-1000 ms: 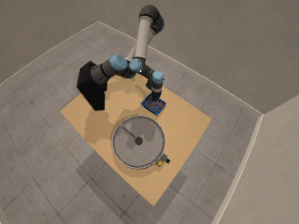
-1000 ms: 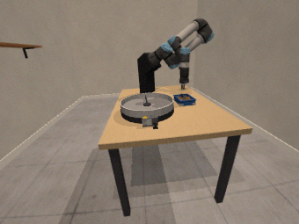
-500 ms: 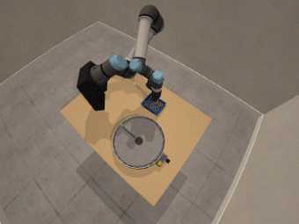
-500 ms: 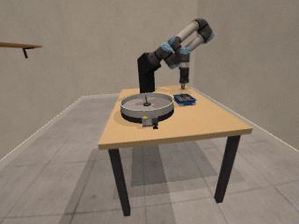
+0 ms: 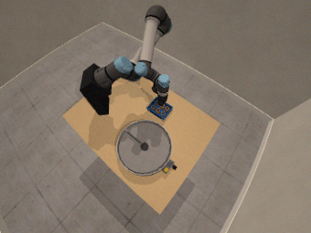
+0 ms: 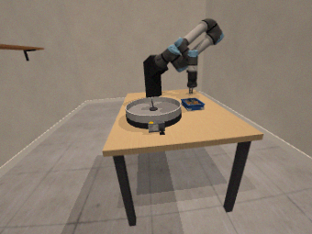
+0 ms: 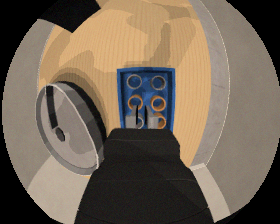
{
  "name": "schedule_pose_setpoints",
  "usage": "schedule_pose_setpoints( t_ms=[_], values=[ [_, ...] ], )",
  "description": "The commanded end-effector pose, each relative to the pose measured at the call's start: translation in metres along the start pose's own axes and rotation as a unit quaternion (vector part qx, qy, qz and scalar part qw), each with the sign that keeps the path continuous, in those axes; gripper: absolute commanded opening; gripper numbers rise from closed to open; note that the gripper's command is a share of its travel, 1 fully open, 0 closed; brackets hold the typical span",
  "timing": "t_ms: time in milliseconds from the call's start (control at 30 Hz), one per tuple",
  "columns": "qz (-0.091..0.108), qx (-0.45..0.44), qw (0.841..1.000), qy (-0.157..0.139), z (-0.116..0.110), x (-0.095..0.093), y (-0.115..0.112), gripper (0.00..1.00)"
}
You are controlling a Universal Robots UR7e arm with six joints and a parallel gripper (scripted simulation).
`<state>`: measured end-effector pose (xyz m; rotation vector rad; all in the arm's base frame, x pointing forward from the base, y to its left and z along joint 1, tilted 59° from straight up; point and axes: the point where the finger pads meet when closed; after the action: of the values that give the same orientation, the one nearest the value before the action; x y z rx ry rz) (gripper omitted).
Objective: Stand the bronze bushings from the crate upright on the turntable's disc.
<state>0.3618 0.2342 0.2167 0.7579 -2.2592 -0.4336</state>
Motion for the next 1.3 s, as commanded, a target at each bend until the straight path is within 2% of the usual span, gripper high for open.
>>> schedule_pose_setpoints(
  t_ms=[0,267,767,1267],
  values=[
    [0.000,0.000,1.000,0.000,0.000,-0.005,0.000,0.36],
    [0.000,0.000,1.000,0.000,0.000,-0.014,0.000,0.36],
    [0.000,0.000,1.000,0.000,0.000,-0.046,0.001,0.36],
    [0.000,0.000,1.000,0.000,0.000,-0.064,0.001,0.36]
  ],
)
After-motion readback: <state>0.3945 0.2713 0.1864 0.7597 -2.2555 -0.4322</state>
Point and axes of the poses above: the point where the finger pads meet when closed, its own x axis back along the fingers, its own y axis across the jaws, z = x × y, and after that the axes turned 11 degrees about x, right-handed
